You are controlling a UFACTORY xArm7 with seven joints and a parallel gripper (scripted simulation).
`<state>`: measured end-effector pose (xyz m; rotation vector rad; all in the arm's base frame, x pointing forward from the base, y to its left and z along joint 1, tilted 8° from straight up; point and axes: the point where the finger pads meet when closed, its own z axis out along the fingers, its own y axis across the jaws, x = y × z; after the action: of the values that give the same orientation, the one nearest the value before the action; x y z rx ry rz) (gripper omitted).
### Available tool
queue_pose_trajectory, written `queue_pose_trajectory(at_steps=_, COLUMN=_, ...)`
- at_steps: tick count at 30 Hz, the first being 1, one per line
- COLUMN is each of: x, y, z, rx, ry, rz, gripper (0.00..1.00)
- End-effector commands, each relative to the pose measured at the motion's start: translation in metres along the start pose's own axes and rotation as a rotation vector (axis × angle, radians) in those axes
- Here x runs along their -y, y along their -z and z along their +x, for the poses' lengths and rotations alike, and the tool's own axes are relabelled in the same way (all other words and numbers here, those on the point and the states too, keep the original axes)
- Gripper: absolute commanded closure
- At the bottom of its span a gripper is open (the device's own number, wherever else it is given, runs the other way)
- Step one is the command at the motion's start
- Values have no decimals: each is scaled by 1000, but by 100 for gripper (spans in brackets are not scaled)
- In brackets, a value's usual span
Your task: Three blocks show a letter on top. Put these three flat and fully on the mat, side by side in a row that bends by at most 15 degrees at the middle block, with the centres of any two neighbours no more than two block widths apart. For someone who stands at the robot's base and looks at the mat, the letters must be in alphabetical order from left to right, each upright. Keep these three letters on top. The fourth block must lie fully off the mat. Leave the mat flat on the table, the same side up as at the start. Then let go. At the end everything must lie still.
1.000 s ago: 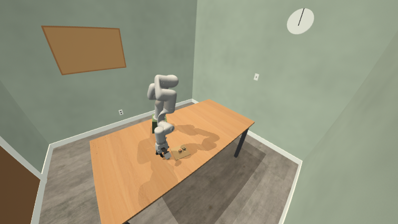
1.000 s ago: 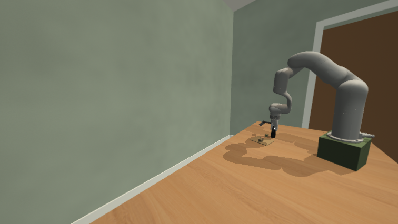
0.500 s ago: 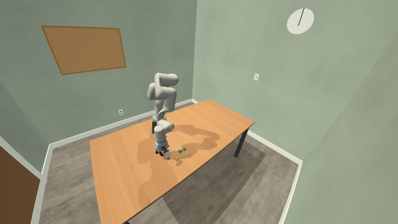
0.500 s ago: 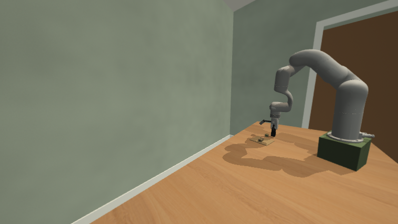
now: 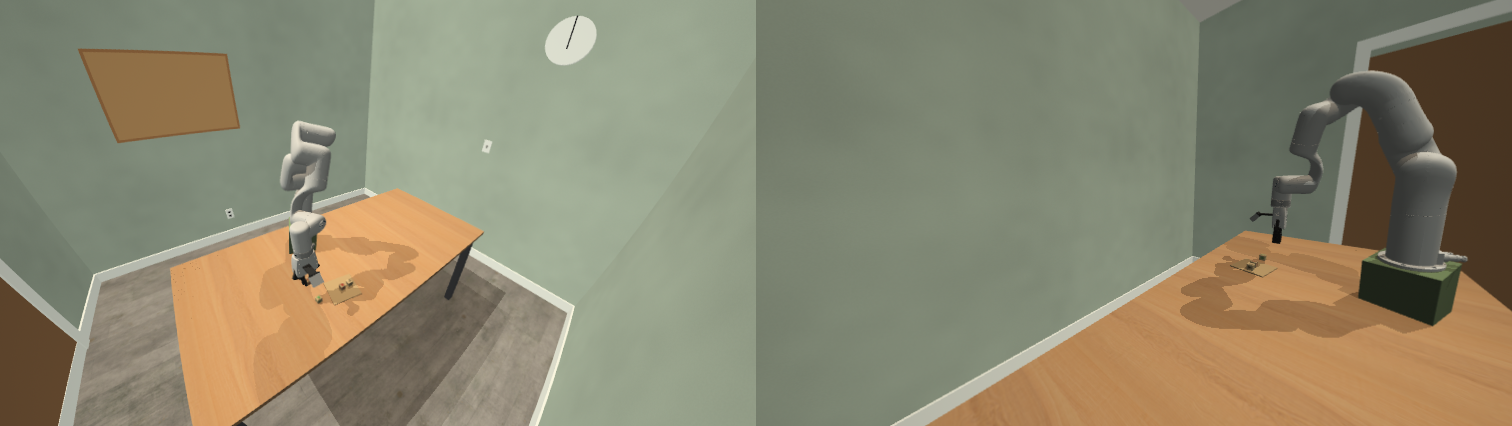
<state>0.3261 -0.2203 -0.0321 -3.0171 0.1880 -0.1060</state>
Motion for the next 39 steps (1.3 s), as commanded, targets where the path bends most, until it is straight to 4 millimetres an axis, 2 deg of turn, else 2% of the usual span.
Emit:
queue_pose_trajectory(at_steps=1, x=-1, y=9, z=2, rx=3, ry=-1, rz=-3, gripper=79)
queue_pose_trajectory(at_steps=16, x=1, y=9, z=3, rx=3, ry=-40, rz=-3, gripper=79)
queue_pose_trajectory(at_steps=27, x=18, y=8, z=15, rx=7, ry=-378, rz=-4, gripper=79)
queue_pose_trajectory(at_steps=29, x=18, y=8, z=15, rx=7, ry=-378, rz=-4, gripper=79)
queue_pose_trajectory(at_steps=31, x=24, y=8, z=19, rx=7, ry=-485, rz=-5, gripper=79)
queue_pose_trajectory(at_steps=39, x=37, y=8, z=26, rx=8, ry=-713, rz=-6, gripper=79)
